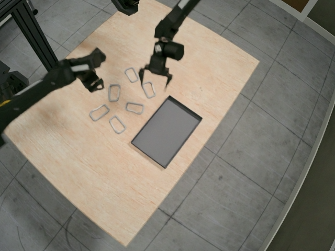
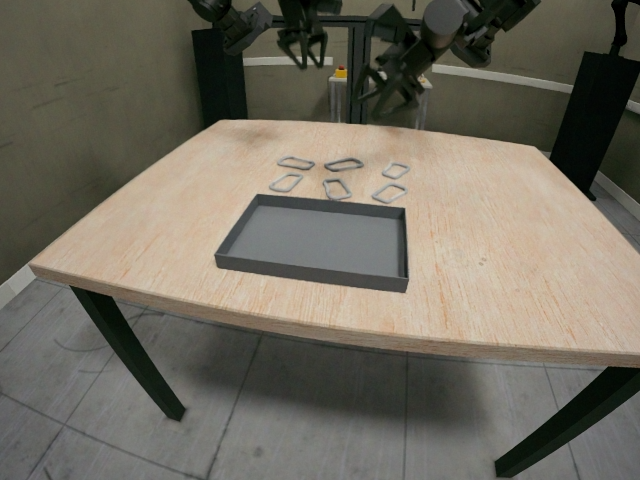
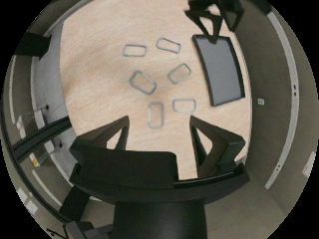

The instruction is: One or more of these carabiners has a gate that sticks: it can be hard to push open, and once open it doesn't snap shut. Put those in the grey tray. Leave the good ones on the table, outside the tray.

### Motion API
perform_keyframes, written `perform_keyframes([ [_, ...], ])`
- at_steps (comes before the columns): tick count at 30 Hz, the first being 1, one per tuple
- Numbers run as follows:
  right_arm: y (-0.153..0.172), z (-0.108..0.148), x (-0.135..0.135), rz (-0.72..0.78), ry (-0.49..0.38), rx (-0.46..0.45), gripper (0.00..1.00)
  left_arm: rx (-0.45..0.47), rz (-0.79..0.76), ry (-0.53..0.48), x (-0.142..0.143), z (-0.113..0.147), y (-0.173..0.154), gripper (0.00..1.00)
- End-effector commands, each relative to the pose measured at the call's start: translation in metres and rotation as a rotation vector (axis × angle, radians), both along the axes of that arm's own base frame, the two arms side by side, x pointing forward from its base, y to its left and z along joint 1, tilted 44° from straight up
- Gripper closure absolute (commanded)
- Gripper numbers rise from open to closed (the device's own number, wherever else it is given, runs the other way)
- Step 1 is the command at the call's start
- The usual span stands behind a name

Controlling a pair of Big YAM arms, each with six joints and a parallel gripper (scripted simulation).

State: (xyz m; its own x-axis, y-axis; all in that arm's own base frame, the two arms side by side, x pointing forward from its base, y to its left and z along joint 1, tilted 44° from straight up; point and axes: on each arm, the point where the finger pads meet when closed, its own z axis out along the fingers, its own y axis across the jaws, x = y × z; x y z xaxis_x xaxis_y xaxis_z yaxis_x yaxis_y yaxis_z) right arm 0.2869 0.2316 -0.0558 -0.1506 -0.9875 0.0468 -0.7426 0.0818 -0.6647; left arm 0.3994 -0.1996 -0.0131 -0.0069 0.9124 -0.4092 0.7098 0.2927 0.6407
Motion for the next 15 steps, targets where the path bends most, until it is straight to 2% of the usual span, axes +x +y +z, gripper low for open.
perform_keyframes([
  [1,-0.009,-0.025,0.039,0.001,-0.006,-0.064,0.17,0.111,-0.180,0.038,-0.046,-0.001,-0.003,0.00],
  [3,-0.027,-0.042,0.056,-0.026,0.003,-0.105,0.17,0.132,-0.277,0.069,-0.077,-0.004,-0.002,0.00],
  [5,-0.027,-0.042,0.056,-0.026,0.003,-0.105,0.17,0.132,-0.277,0.069,-0.077,-0.004,-0.002,0.00],
  [11,-0.093,-0.101,0.095,-0.124,0.042,-0.215,0.17,0.145,-0.527,0.154,-0.164,-0.016,0.005,0.00],
  [15,-0.125,-0.127,0.104,-0.172,0.063,-0.253,0.17,0.127,-0.586,0.184,-0.189,-0.019,0.008,0.00],
])
